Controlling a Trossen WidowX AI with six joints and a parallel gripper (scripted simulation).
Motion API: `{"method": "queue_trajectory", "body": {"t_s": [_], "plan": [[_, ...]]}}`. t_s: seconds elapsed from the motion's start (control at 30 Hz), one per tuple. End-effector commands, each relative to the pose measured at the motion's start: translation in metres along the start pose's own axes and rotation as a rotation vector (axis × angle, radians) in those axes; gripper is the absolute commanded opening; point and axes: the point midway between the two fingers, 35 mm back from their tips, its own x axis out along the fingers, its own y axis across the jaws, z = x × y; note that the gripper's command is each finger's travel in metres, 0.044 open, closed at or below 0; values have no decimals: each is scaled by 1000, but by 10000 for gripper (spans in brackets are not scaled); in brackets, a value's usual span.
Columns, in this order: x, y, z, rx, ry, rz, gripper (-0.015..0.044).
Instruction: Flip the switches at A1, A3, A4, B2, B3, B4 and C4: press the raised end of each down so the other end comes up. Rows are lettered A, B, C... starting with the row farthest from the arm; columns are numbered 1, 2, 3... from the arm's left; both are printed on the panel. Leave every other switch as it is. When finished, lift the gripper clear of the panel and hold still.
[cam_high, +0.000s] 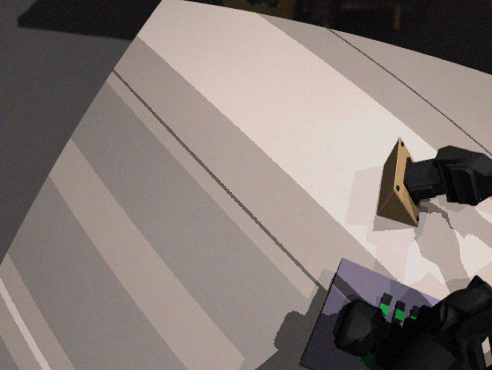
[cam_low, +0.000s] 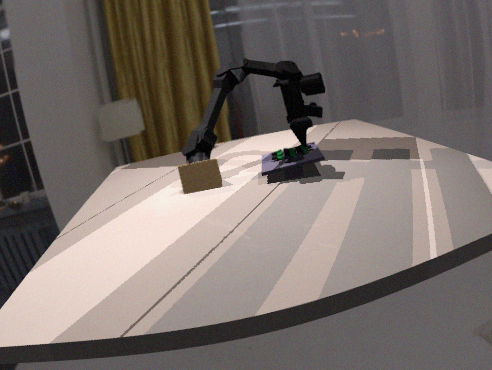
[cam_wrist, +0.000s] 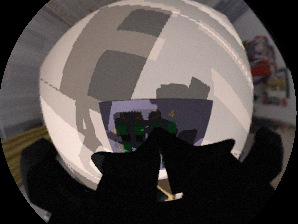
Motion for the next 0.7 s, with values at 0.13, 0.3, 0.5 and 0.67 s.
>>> {"method": "queue_trajectory", "body": {"t_s": [0.13, 0.3, 0.5, 0.67], "plan": [[3, 1, -1, 7, 3, 6, 0], [4, 1, -1, 7, 3, 6, 0], [5, 1, -1, 7, 3, 6, 0], [5, 1, -1, 7, 3, 6, 0]]}}
